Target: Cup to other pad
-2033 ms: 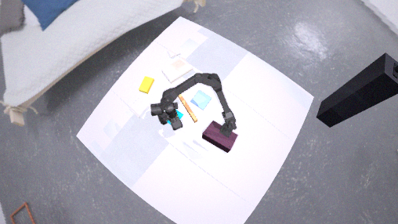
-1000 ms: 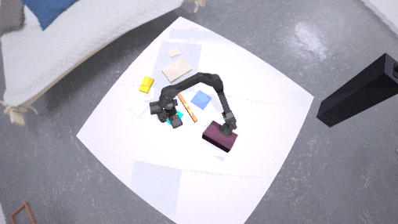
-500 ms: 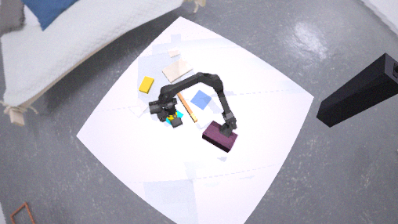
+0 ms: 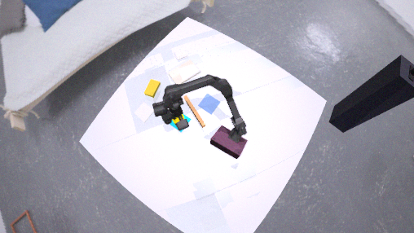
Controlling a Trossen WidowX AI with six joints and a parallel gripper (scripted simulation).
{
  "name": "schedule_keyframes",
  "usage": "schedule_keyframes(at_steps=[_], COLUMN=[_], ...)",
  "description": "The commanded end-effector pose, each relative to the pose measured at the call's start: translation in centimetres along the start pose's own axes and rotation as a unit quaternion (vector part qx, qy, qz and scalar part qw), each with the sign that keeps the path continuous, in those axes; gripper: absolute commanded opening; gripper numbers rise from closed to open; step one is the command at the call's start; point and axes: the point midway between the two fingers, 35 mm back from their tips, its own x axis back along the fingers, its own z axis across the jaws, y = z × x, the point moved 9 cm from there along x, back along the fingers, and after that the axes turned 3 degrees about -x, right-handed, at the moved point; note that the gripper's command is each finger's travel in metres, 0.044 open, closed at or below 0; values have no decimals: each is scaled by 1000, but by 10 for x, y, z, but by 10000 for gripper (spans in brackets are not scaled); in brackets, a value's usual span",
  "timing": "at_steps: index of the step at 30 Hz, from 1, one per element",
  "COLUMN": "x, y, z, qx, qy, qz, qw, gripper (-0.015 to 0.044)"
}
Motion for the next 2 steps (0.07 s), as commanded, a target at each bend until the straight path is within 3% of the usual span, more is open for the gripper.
schedule_keyframes(at_steps=[1, 2], x=[6, 2], y=[0, 0], z=[0, 0], qx=[-4, 0], qy=[1, 0], qz=[-1, -1], qw=[1000, 1000], gripper=[440, 440])
